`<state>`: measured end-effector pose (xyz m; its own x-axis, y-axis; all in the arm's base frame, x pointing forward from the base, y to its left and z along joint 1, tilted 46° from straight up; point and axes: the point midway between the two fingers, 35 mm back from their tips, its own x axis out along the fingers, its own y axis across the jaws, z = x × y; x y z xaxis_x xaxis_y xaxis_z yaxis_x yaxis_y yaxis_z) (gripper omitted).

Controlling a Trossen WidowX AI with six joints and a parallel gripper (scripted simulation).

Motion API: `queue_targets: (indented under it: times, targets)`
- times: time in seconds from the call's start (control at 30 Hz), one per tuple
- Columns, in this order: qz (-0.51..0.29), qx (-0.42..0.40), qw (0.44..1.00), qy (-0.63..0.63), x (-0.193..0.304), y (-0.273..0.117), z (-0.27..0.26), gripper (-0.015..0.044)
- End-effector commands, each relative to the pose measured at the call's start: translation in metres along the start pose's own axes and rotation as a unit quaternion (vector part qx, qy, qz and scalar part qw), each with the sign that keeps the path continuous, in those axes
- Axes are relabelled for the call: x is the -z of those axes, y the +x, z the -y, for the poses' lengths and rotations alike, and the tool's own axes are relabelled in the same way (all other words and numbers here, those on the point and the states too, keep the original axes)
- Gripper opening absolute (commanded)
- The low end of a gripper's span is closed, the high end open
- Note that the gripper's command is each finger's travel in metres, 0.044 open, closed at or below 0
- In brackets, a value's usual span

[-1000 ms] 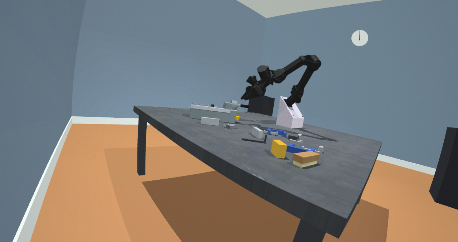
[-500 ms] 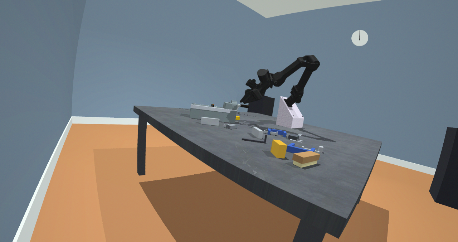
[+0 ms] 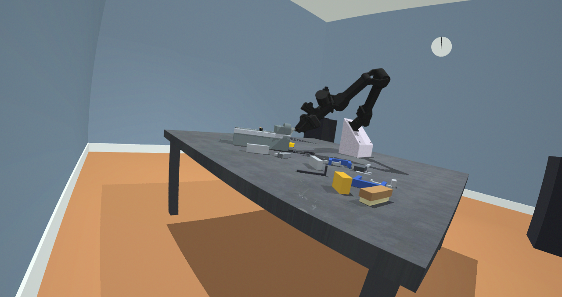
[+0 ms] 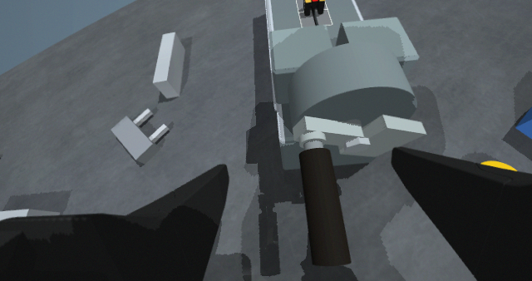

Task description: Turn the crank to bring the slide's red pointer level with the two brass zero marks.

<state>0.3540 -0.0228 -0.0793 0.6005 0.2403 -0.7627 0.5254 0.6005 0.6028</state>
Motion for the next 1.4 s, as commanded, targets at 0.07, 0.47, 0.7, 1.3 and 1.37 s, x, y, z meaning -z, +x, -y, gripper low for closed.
queue_targets:
  times: [0.07, 0.47, 0.7, 1.3, 1.37]
  targets:
    - [-0.002, 0.003, 1.0, 0.004, 0.0105, 0.0059, 0.0028, 0.044]
    - [-0.001, 0.002, 1.0, 0.005, 0.0158, 0.0101, 0.0029, 0.0282]
    - [-0.001, 0.002, 1.0, 0.005, 0.0158, 0.0101, 0.0029, 0.0099]
    - [-0.001, 0.002, 1.0, 0.005, 0.0141, 0.0095, 0.0035, 0.0]
    - [-0.001, 0.002, 1.0, 0.005, 0.0136, 0.0089, 0.0038, 0.0]
